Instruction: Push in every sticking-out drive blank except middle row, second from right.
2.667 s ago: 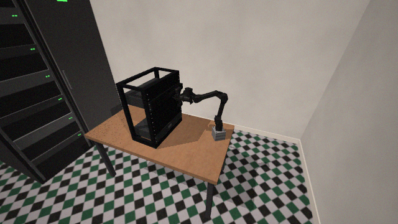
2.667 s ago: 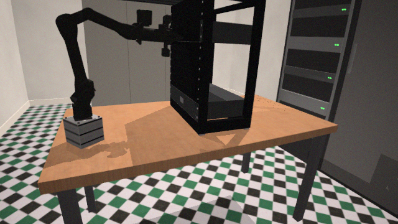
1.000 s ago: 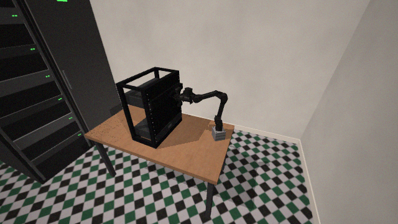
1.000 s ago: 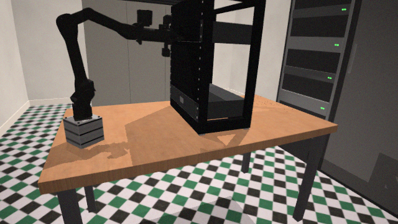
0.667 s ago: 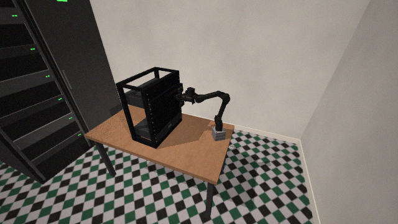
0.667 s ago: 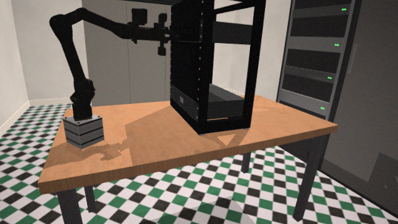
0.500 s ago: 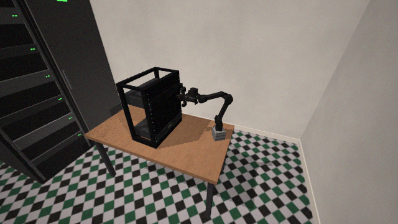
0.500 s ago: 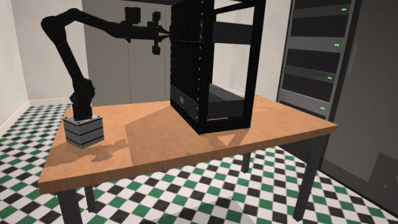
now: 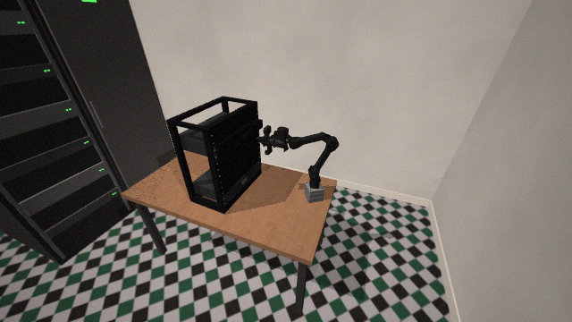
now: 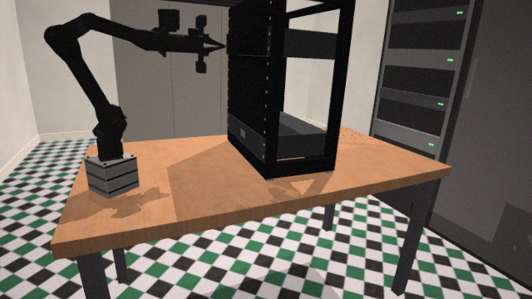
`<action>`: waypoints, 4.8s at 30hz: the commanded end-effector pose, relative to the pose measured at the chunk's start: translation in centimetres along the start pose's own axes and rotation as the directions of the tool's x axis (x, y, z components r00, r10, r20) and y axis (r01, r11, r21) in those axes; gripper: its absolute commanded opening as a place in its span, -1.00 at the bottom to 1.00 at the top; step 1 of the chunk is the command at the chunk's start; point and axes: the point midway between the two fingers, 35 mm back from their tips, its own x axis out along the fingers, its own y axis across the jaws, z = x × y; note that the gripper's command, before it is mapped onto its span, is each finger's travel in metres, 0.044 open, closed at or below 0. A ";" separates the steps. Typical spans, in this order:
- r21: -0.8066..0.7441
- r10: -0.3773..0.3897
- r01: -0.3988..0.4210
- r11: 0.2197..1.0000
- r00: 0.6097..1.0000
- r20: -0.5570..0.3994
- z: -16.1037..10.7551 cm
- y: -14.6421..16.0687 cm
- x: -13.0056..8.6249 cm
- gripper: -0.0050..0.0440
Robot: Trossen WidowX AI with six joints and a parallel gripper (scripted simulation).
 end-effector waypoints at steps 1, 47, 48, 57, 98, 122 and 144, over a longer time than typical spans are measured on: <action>0.013 0.018 -0.019 1.000 1.000 0.001 0.6 0.9 -0.4 -0.80; 0.013 0.018 -0.019 1.000 1.000 0.001 10.8 2.2 0.6 -0.80; 0.013 0.018 -0.019 1.000 1.000 0.001 10.8 2.2 1.1 -0.80; 0.013 0.018 -0.019 1.000 1.000 0.001 10.8 2.3 2.7 -0.80; 0.013 0.018 -0.019 1.000 1.000 0.001 10.7 2.7 3.6 -0.80; 0.013 0.018 -0.019 1.000 1.000 0.001 10.7 2.7 4.0 -0.80; 0.013 0.018 -0.019 1.000 1.000 0.001 10.8 2.9 4.8 -0.80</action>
